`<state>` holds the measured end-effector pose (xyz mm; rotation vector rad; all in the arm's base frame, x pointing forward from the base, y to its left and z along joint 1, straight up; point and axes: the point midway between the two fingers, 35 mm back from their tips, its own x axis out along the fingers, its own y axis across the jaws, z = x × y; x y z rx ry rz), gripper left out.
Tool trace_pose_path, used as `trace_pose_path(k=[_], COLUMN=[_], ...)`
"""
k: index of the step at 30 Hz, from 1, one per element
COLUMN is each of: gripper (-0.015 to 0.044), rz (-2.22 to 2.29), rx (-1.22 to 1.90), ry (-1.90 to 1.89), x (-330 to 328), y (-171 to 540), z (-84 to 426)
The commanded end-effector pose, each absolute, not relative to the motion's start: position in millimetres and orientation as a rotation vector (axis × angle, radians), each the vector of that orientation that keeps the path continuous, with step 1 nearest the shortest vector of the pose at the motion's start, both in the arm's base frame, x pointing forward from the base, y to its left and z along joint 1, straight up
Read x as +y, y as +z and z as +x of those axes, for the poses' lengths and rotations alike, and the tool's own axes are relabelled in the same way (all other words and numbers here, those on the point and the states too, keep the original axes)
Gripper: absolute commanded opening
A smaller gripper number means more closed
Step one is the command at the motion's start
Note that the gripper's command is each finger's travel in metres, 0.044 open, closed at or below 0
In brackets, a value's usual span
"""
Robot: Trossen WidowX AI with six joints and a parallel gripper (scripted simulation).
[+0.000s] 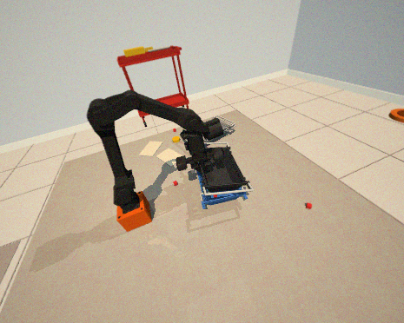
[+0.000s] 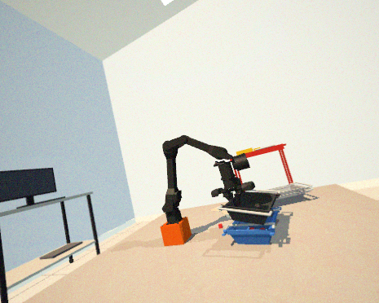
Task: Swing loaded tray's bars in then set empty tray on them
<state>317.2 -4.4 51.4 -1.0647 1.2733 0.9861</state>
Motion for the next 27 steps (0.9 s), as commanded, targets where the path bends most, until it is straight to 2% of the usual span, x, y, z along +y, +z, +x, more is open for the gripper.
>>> trace_pose_path(k=[1, 27], gripper=[0.0, 0.0], rz=[-1.044, -1.063], rx=[1.293, 1.275], ry=[1.013, 0.988], x=[-2.7, -4.2], y=[44.6, 50.2], z=[309.7, 316.4])
